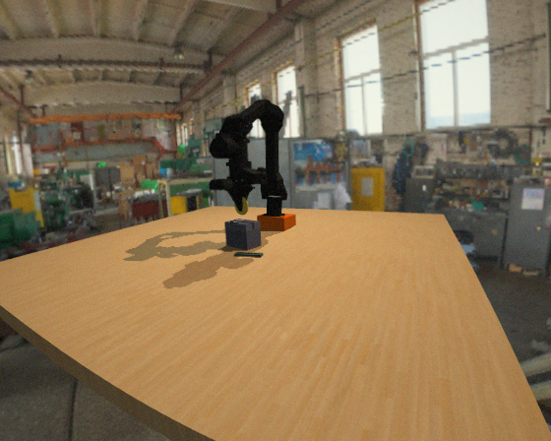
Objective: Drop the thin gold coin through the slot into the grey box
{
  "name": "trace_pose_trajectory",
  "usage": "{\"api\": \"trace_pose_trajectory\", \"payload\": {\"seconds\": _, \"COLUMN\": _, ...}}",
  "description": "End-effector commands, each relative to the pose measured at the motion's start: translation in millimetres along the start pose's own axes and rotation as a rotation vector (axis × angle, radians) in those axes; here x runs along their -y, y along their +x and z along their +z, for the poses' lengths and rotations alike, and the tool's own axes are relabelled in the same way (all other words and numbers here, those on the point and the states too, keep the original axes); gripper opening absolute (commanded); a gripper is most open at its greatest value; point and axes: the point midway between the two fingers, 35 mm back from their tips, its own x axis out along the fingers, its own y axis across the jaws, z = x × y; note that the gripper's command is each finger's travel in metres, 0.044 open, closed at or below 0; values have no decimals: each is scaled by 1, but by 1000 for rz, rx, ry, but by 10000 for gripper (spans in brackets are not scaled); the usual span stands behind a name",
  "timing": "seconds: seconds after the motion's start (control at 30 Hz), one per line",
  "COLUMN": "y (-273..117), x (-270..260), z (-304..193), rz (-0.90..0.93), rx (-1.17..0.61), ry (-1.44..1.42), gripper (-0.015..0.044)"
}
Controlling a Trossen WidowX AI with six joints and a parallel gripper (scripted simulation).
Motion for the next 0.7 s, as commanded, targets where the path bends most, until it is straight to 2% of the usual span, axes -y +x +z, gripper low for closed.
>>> {"api": "trace_pose_trajectory", "payload": {"seconds": 0.0, "y": -1, "x": 1, "z": 1, "rz": -4, "rx": 1, "ry": 2, "gripper": 0}}
{"api": "trace_pose_trajectory", "payload": {"seconds": 0.67, "y": 4, "x": -3, "z": -4, "rz": -3, "rx": 1, "ry": -11, "gripper": 0}}
